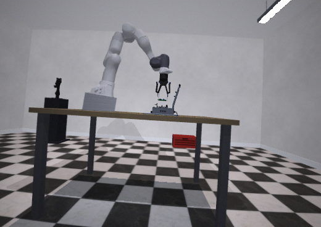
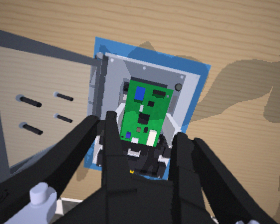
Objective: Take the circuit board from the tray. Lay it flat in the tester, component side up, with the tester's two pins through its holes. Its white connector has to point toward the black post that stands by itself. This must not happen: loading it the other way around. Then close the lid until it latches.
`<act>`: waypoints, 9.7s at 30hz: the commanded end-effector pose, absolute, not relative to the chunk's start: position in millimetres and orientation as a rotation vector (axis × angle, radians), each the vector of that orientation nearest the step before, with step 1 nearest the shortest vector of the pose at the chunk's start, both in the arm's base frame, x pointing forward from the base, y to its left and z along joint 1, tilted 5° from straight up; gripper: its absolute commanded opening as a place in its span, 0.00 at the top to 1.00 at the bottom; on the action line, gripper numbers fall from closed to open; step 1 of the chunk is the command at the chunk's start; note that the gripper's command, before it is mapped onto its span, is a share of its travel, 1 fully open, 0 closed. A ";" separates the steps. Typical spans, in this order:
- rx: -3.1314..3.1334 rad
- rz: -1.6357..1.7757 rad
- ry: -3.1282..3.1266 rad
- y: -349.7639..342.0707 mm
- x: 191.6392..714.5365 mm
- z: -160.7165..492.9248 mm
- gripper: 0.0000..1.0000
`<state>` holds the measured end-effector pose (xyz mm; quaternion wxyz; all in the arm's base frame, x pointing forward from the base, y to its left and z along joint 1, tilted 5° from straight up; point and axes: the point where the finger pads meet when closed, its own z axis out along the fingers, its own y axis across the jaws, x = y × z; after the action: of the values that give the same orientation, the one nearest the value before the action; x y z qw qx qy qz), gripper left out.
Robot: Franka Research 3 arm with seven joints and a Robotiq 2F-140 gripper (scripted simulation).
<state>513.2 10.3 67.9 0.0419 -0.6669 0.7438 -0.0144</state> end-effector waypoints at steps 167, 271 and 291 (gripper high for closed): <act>-2.047 -0.043 2.271 13.0 517.2 22.4 0.54; -2.048 -0.043 2.270 12.4 518.8 23.0 0.54; -2.048 -0.043 2.270 12.4 518.8 23.0 0.54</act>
<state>518.2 12.2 22.7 0.0419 -0.6668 0.7439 -0.0139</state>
